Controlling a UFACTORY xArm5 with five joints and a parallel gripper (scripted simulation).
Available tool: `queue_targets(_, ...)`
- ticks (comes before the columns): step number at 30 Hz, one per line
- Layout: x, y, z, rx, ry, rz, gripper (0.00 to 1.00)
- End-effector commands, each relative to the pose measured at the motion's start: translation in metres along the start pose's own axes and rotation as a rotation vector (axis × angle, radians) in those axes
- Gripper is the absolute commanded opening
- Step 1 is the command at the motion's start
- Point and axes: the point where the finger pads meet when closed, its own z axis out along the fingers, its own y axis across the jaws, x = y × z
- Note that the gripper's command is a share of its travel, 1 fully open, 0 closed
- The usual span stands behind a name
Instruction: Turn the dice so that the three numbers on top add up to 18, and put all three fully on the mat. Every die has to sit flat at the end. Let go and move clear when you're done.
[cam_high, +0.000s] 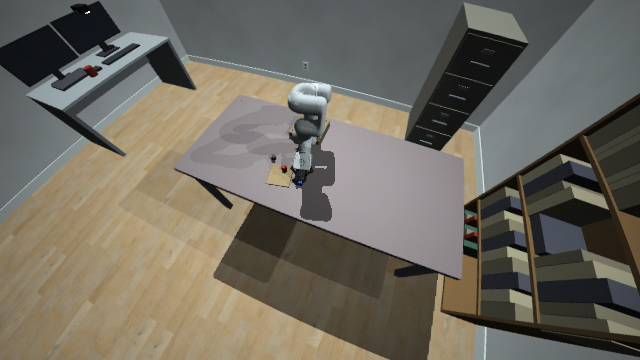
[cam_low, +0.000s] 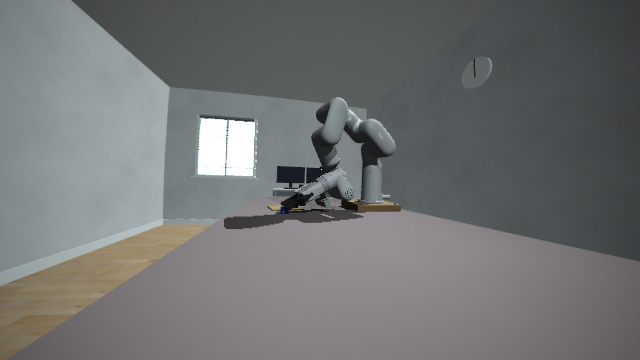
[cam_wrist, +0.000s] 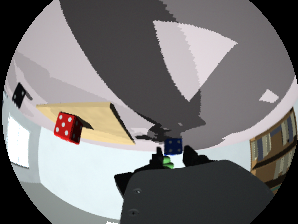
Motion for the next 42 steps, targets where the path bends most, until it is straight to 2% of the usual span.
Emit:
queue_targets(1,-0.001,0.0,-0.019,0.001,-0.002,0.0,0.42)
queue_targets(6,-0.001,0.0,-0.031,0.001,-0.002,0.0,0.42)
queue_targets(16,-0.003,0.0,-0.034,0.001,-0.002,0.0,0.42)
queue_targets(32,-0.049,-0.001,-0.059,0.005,-0.002,0.0,0.42)
queue_targets(42,-0.054,-0.001,-0.061,0.006,-0.001,0.0,0.42)
